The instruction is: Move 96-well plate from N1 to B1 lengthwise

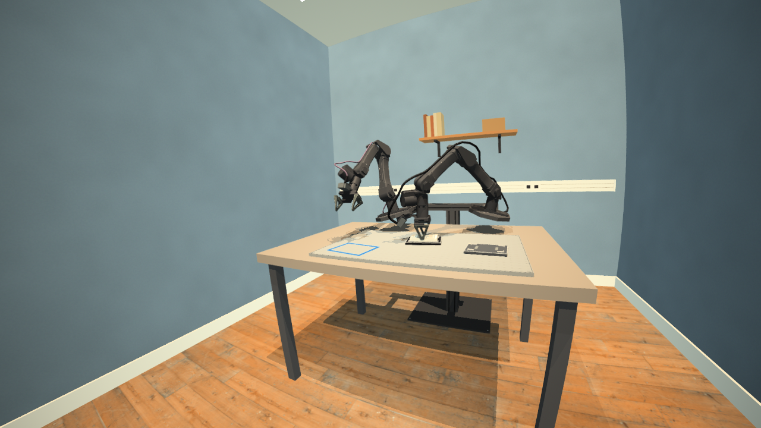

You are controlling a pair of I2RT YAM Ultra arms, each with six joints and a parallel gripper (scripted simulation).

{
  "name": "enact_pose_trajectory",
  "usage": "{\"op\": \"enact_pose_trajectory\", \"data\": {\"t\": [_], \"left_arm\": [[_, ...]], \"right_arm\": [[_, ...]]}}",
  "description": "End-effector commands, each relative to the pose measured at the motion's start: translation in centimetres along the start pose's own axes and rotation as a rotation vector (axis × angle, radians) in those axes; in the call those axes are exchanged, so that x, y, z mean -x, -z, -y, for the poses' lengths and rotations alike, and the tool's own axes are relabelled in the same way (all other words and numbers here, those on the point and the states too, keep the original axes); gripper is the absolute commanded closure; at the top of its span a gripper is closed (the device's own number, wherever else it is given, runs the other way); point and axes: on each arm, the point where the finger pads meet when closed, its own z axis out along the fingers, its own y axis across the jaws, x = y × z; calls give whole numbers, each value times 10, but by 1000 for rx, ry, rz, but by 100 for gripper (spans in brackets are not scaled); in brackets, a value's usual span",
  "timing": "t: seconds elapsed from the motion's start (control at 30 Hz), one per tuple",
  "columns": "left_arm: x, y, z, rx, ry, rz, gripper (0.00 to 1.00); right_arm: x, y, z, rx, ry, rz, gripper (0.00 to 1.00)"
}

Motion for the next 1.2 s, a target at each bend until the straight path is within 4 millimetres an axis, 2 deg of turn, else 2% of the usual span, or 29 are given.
{"op": "enact_pose_trajectory", "data": {"t": [0.0, 0.27, 0.33, 0.5, 0.57, 0.63, 0.7, 0.83, 0.9, 0.97, 1.17], "left_arm": [[14, 31, -3, 22, 7, 58, 0], [12, 45, -8, 19, 6, 59, 0], [13, 60, -6, 20, 7, 60, 0], [10, 110, -4, 18, 7, 60, 0], [9, 123, -4, 19, 7, 60, 0], [9, 123, -4, 19, 7, 60, 0], [3, 107, -4, 8, 2, 23, 0], [-2, 97, -5, -1, 4, 1, 0], [-3, 96, -5, -2, 5, -2, 0], [0, 104, -10, 20, 23, 25, 0], [-1, 104, -22, 71, 89, 84, 0]], "right_arm": [[16, 7, 4, -7, 4, 41, 0], [16, 7, 4, -7, 4, 41, 0], [16, 7, 4, -7, 4, 41, 0], [16, 7, 4, -7, 4, 41, 0], [16, 7, 4, -7, 4, 41, 0], [16, 7, 4, -7, 4, 41, 0], [16, 7, 4, -7, 4, 41, 0], [16, 7, 4, -7, 4, 41, 0], [16, 7, 4, -7, 4, 41, 0], [16, 7, 4, -7, 4, 41, 0], [16, 7, 4, -7, 4, 41, 0]]}}
